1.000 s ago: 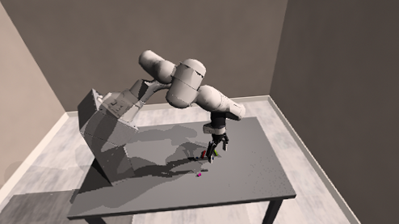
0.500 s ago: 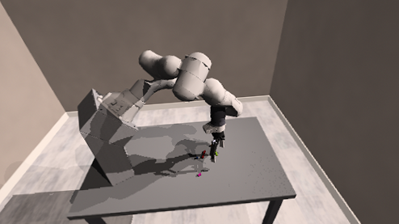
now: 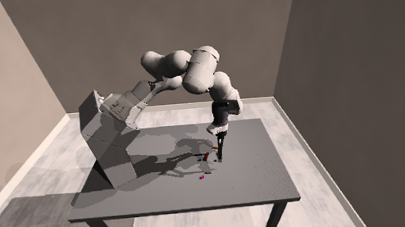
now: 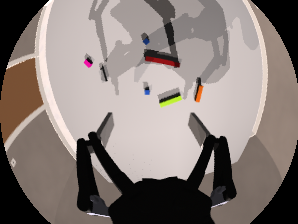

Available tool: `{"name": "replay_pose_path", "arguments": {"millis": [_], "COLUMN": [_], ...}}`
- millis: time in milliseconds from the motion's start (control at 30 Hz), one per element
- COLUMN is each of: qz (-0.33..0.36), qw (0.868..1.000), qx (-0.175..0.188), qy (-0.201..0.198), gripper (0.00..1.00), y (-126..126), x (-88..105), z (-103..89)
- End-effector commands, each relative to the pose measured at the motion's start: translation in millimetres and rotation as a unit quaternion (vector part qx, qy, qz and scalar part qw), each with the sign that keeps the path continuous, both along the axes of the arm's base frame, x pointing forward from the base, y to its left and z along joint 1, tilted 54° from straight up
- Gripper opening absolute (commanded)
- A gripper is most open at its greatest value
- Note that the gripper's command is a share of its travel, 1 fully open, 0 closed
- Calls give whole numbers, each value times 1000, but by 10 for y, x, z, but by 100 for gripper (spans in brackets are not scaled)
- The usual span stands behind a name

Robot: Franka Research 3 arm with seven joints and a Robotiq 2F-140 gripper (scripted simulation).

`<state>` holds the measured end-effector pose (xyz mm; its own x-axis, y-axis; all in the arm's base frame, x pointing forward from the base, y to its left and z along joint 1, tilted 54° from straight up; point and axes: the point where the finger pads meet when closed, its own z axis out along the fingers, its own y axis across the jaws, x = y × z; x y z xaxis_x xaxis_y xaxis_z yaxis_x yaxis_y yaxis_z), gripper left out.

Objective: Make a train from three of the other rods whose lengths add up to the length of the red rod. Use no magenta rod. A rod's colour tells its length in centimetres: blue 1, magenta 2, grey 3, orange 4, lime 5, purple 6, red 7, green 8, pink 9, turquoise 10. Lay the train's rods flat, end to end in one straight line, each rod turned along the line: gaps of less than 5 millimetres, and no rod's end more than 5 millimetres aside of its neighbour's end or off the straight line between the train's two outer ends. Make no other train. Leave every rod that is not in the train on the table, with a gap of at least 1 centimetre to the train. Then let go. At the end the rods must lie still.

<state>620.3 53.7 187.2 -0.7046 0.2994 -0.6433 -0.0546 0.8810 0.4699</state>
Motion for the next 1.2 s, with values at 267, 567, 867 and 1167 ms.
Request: {"name": "replay_pose_path", "arguments": {"millis": [267, 567, 867, 1167], "qz": [115, 182, 245, 311], "qw": [985, 958, 920, 865], "qx": [-113, -191, -265, -342], "qy": [-65, -109, -151, -195], "gripper": [100, 100, 100, 100], "y": [218, 353, 488, 639], "x": [-24, -62, -108, -166], "z": [90, 154, 215, 278]}}
